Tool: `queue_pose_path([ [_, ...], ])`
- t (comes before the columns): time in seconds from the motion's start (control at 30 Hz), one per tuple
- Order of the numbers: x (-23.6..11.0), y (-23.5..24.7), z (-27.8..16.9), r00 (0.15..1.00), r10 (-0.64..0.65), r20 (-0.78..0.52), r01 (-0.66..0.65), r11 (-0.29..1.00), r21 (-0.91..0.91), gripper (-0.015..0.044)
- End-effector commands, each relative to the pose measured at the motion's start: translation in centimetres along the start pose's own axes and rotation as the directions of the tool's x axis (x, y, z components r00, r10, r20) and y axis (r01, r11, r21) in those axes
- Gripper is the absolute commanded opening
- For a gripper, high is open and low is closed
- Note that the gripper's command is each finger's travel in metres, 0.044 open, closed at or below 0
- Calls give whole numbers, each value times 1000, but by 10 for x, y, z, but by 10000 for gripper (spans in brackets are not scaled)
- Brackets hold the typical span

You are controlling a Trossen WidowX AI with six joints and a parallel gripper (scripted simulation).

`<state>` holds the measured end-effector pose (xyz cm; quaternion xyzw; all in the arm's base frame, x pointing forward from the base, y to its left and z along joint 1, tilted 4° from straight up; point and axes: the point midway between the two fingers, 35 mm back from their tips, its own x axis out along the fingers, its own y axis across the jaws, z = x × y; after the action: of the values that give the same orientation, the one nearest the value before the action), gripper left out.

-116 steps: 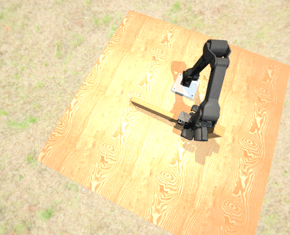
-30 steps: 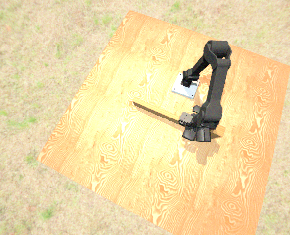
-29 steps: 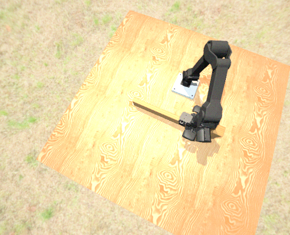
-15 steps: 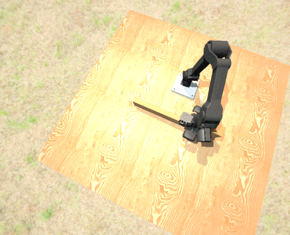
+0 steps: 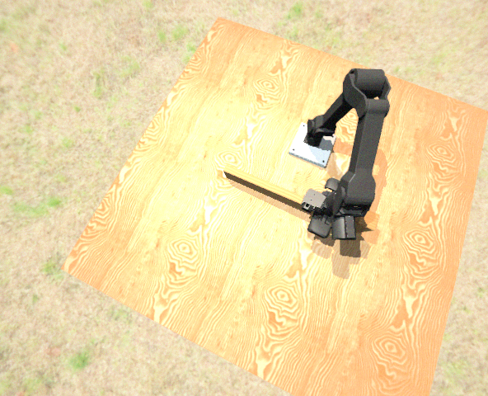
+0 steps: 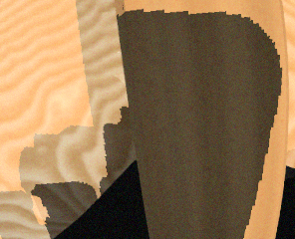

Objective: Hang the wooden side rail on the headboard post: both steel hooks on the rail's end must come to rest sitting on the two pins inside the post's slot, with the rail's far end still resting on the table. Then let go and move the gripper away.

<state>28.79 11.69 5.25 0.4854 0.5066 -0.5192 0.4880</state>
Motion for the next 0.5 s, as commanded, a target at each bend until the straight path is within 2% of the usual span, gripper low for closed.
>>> queue_pose_path([
  [0.0, -3, 1, -2, 1000, 5, -5, -5, 1000, 5, 0],
  [0.47, -2, 2, -4, 1000, 6, -6, -5, 1000, 5, 0],
])
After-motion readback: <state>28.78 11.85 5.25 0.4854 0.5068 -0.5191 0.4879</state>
